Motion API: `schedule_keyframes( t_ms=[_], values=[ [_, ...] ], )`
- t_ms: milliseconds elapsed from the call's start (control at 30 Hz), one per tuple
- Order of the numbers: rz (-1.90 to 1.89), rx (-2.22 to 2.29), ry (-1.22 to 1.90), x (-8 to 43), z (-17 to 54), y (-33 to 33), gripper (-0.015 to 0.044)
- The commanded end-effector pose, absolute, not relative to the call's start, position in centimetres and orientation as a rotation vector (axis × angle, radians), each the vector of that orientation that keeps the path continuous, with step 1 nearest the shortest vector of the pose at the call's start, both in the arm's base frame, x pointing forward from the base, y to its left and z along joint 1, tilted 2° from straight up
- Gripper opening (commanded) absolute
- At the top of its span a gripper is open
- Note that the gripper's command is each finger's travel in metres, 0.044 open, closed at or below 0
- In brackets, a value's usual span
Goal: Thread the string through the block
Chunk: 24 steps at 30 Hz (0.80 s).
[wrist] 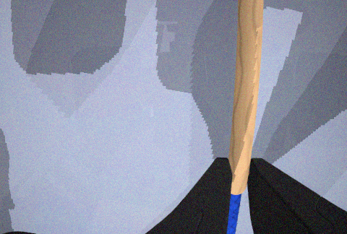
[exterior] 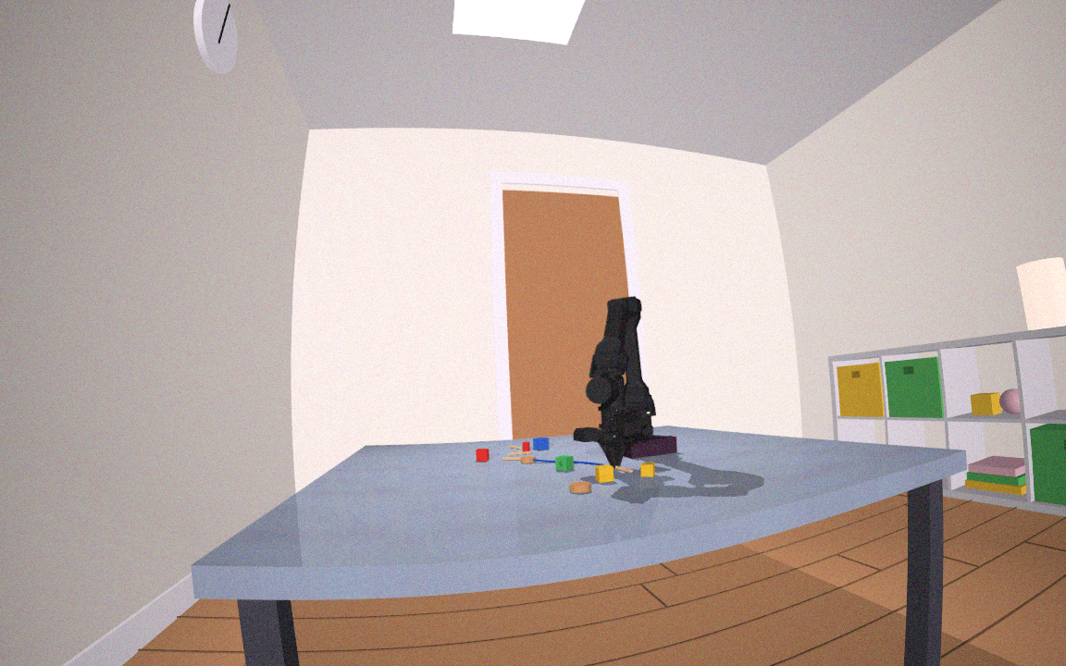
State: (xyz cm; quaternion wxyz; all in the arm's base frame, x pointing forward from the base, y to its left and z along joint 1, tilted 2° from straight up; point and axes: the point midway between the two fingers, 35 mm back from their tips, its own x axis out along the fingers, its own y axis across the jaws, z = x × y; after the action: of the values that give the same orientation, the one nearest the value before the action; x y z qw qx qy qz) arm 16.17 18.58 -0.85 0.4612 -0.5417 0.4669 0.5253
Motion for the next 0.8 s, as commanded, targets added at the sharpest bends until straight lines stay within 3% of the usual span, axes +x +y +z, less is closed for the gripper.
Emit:
schedule_keyframes(
  t_ms=[0,767],
  values=[
    [1.292,-1.332,1.148,16.2,-0.8,18.6,0.0],
    [1.292,-1.332,1.148,16.3,1.4,18.8,0.0]
  ],
)
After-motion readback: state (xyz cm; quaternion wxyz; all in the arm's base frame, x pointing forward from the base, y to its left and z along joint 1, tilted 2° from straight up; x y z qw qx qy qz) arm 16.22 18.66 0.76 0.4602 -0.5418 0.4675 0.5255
